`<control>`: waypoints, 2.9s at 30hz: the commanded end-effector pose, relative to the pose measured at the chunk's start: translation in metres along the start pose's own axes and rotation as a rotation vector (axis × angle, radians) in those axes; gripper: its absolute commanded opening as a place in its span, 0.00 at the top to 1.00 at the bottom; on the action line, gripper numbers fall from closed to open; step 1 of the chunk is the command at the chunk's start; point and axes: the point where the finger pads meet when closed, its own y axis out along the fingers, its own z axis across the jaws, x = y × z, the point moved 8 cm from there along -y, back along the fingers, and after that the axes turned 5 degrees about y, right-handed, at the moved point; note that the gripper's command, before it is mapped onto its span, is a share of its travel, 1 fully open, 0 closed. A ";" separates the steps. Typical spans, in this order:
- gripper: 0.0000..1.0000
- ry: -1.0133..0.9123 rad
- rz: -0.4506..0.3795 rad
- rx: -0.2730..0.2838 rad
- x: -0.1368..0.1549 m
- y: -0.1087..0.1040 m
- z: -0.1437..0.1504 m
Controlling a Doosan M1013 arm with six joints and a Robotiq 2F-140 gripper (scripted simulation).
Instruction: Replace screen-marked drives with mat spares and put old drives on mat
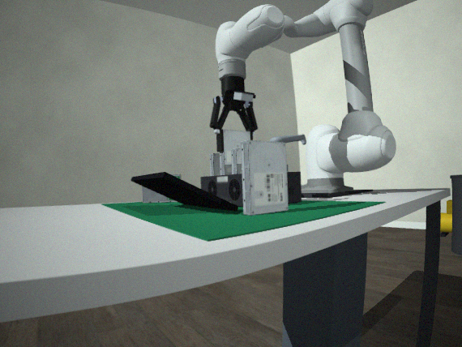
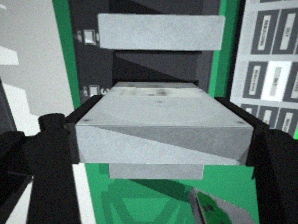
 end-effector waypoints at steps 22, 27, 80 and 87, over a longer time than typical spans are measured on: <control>0.90 0.000 0.000 0.001 0.000 0.001 0.000; 0.90 0.000 0.000 0.001 0.000 0.003 0.000; 0.90 0.000 0.000 0.001 0.000 0.043 0.000; 0.90 0.000 0.000 0.001 0.000 0.047 0.000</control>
